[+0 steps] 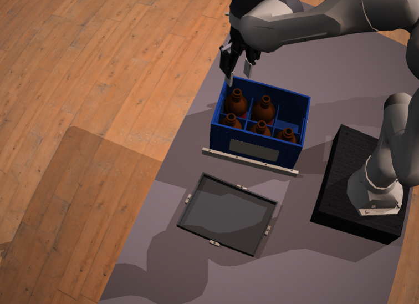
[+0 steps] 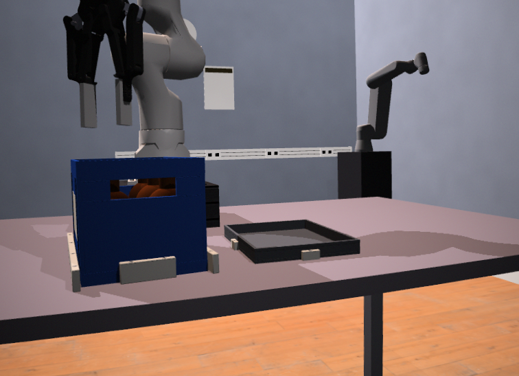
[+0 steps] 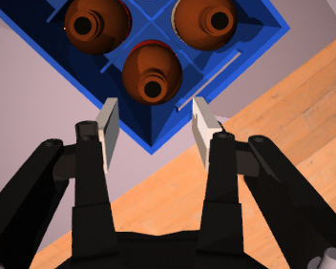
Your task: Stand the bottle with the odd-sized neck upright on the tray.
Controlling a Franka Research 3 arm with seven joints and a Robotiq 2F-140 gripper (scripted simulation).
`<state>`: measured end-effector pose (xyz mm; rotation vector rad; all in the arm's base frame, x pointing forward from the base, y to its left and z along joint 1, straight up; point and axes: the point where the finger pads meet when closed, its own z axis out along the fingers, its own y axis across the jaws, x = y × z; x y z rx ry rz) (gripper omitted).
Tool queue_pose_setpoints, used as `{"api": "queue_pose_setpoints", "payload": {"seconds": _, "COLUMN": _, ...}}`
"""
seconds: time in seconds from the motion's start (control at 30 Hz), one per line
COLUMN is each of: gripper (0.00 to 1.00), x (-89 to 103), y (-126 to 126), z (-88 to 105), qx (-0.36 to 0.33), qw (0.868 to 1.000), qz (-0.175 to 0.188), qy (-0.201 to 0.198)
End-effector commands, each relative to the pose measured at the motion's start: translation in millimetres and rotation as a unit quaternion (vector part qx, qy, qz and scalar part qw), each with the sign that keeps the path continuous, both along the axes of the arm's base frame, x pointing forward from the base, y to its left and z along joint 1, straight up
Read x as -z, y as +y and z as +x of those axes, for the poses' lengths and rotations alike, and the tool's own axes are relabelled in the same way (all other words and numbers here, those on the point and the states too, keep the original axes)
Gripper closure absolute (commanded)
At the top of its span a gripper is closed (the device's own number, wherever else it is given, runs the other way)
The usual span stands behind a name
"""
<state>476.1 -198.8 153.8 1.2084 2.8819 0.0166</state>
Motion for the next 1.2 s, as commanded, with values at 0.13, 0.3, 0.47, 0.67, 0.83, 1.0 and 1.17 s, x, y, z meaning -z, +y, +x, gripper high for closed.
{"api": "queue_pose_setpoints", "payload": {"seconds": 0.13, "gripper": 0.56, "x": -2.5, "y": 1.4, "z": -4.0, "qx": 0.008, "qw": 1.000, "qz": 0.000, "qy": 0.008}}
{"api": "queue_pose_setpoints", "payload": {"seconds": 0.3, "gripper": 0.90, "x": -2.5, "y": 1.4, "z": -4.0, "qx": 0.008, "qw": 1.000, "qz": 0.000, "qy": 0.008}}
{"api": "queue_pose_setpoints", "payload": {"seconds": 0.47, "gripper": 0.90, "x": -2.5, "y": 1.4, "z": -4.0, "qx": 0.008, "qw": 1.000, "qz": 0.000, "qy": 0.008}}
{"api": "queue_pose_setpoints", "payload": {"seconds": 0.67, "gripper": 0.90, "x": -2.5, "y": 1.4, "z": -4.0, "qx": 0.008, "qw": 1.000, "qz": 0.000, "qy": 0.008}}
{"api": "queue_pose_setpoints", "payload": {"seconds": 0.83, "gripper": 0.90, "x": -2.5, "y": 1.4, "z": -4.0, "qx": 0.008, "qw": 1.000, "qz": 0.000, "qy": 0.008}}
{"api": "queue_pose_setpoints", "payload": {"seconds": 1.0, "gripper": 0.90, "x": -2.5, "y": 1.4, "z": -4.0, "qx": 0.008, "qw": 1.000, "qz": 0.000, "qy": 0.008}}
{"api": "queue_pose_setpoints", "payload": {"seconds": 1.17, "gripper": 0.90, "x": -2.5, "y": 1.4, "z": -4.0, "qx": 0.008, "qw": 1.000, "qz": 0.000, "qy": 0.008}}
